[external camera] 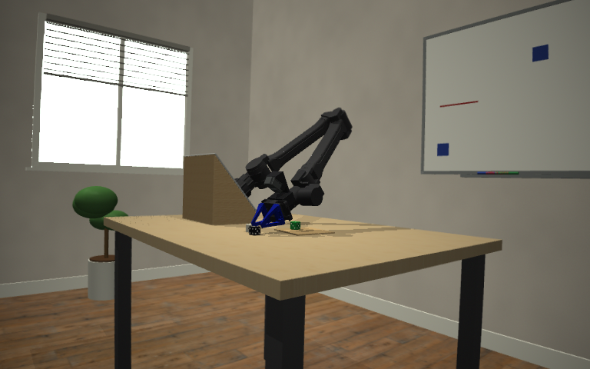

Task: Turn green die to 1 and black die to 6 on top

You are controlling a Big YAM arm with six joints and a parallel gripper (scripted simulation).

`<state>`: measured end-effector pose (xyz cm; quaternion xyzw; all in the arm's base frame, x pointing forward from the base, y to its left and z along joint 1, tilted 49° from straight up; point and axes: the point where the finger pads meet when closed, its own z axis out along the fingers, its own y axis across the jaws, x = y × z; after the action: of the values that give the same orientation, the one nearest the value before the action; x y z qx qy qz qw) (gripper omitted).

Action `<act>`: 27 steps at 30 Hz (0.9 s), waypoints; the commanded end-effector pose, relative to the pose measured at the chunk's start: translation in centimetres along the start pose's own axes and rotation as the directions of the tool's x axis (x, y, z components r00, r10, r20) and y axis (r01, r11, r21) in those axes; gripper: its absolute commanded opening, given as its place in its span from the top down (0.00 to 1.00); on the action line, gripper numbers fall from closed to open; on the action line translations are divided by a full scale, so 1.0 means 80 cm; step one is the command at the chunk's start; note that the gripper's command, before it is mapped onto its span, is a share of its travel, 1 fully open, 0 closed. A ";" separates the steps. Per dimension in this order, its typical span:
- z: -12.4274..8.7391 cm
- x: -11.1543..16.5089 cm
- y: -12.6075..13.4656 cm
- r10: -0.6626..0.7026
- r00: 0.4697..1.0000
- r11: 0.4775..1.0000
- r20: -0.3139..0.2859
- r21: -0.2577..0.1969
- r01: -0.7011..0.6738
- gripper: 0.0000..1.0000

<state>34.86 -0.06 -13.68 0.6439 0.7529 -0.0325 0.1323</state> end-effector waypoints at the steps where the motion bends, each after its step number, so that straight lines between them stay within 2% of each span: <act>1: -0.019 0.002 0.001 0.006 1.000 1.000 0.005 -0.003 -0.006 0.61; 8: -0.037 0.002 0.007 0.008 1.000 1.000 0.004 -0.011 -0.008 0.61; 9: -0.028 0.002 -0.003 0.006 1.000 1.000 0.004 0.014 -0.006 0.61; 10: -0.026 0.001 -0.005 0.009 1.000 1.000 0.004 0.020 -0.009 0.61; 14: -0.026 -0.001 -0.005 0.014 1.000 1.000 0.005 0.021 -0.014 0.61; 15: -0.036 -0.008 0.008 0.027 1.000 1.000 0.007 -0.016 -0.027 0.61; 19: -0.039 -0.021 -0.001 0.018 1.000 1.000 0.005 0.004 -0.018 0.61; 27: -0.061 -0.061 0.008 0.021 1.000 1.000 0.007 -0.010 -0.021 0.61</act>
<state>34.69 -1.91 -9.15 0.6521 0.7457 -0.0310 0.1332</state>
